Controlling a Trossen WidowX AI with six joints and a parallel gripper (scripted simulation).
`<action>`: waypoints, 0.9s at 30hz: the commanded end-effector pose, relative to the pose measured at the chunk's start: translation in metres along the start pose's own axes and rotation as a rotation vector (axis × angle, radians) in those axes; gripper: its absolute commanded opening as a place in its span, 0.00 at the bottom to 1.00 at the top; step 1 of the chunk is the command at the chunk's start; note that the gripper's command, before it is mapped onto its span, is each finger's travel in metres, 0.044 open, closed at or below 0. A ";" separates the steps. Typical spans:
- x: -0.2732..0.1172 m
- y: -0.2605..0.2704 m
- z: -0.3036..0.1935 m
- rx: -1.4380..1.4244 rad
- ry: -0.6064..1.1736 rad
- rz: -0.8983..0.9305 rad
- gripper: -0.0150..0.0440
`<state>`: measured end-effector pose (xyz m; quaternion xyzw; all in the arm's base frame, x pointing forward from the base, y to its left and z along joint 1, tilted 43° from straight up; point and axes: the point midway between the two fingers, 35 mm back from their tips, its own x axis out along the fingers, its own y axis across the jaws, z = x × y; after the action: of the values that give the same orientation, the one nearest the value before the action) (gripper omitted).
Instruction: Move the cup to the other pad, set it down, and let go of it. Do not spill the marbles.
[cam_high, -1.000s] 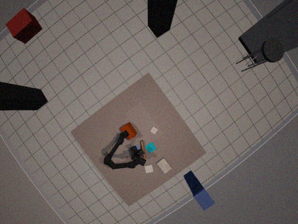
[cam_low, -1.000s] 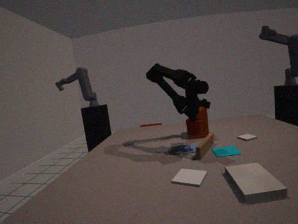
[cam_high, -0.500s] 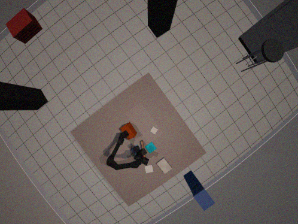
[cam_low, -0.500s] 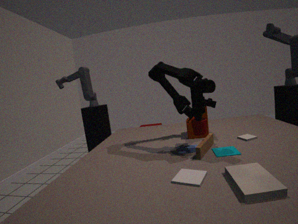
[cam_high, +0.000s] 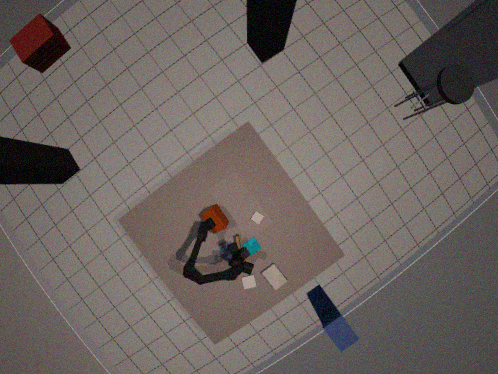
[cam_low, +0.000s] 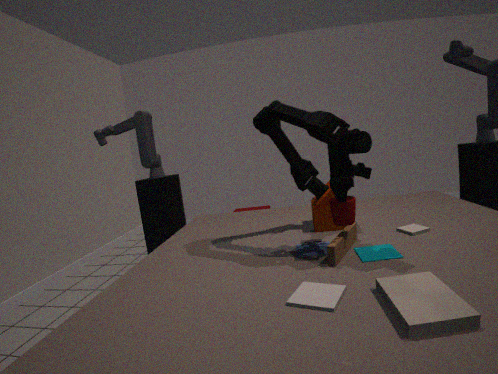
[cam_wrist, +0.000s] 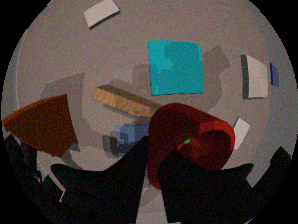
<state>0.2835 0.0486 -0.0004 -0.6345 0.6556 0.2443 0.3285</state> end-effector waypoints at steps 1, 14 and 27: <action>0.001 -0.001 0.007 0.001 -0.001 0.007 0.25; 0.000 -0.008 0.032 0.001 -0.002 0.006 0.25; -0.001 -0.014 0.056 0.002 -0.004 0.006 0.25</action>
<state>0.3039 0.0862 -0.0313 -0.6343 0.6547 0.2447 0.3303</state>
